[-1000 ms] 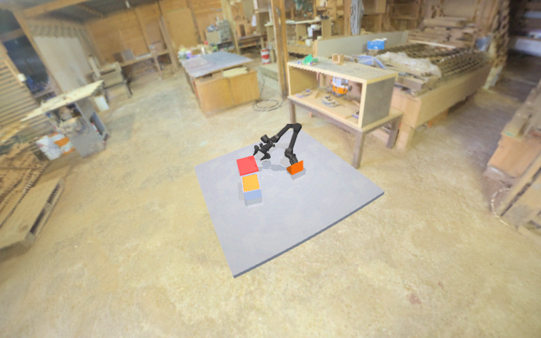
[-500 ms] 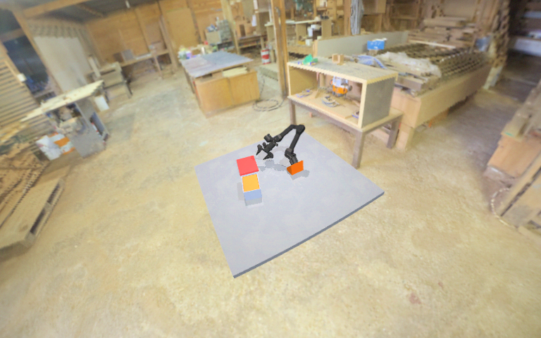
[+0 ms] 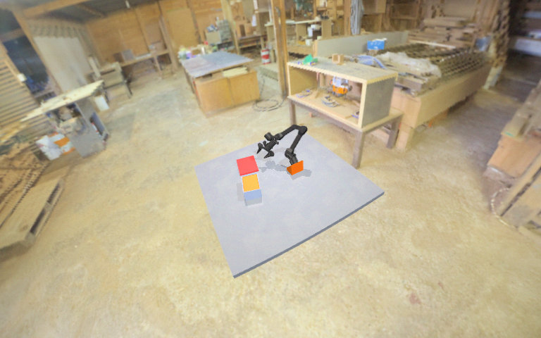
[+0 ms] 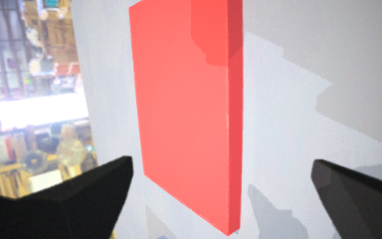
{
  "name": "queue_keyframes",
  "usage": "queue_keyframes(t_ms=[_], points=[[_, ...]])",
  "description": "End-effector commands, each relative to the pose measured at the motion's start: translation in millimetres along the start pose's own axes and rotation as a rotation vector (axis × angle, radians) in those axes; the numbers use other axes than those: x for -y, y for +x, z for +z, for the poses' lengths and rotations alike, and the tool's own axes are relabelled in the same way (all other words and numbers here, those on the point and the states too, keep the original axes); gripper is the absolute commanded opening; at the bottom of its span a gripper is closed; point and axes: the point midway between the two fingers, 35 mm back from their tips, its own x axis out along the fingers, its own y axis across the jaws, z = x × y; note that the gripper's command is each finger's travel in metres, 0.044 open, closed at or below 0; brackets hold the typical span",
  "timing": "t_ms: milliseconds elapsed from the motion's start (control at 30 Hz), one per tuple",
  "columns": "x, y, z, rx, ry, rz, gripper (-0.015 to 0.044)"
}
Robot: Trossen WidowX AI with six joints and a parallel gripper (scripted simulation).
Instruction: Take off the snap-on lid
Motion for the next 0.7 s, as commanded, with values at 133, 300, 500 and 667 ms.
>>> queue_keyframes(t_ms=[133,300,500,667], points=[[-10.9,-16.2,3.3,0.010,0.004,0.007,0.0440],[-15.7,-24.9,3.3,0.010,0.005,0.007,0.0440],[-21.4,-35.3,3.2,0.009,0.006,0.007,0.0440],[-26.1,-44.0,3.1,0.008,0.007,0.006,0.0440]])
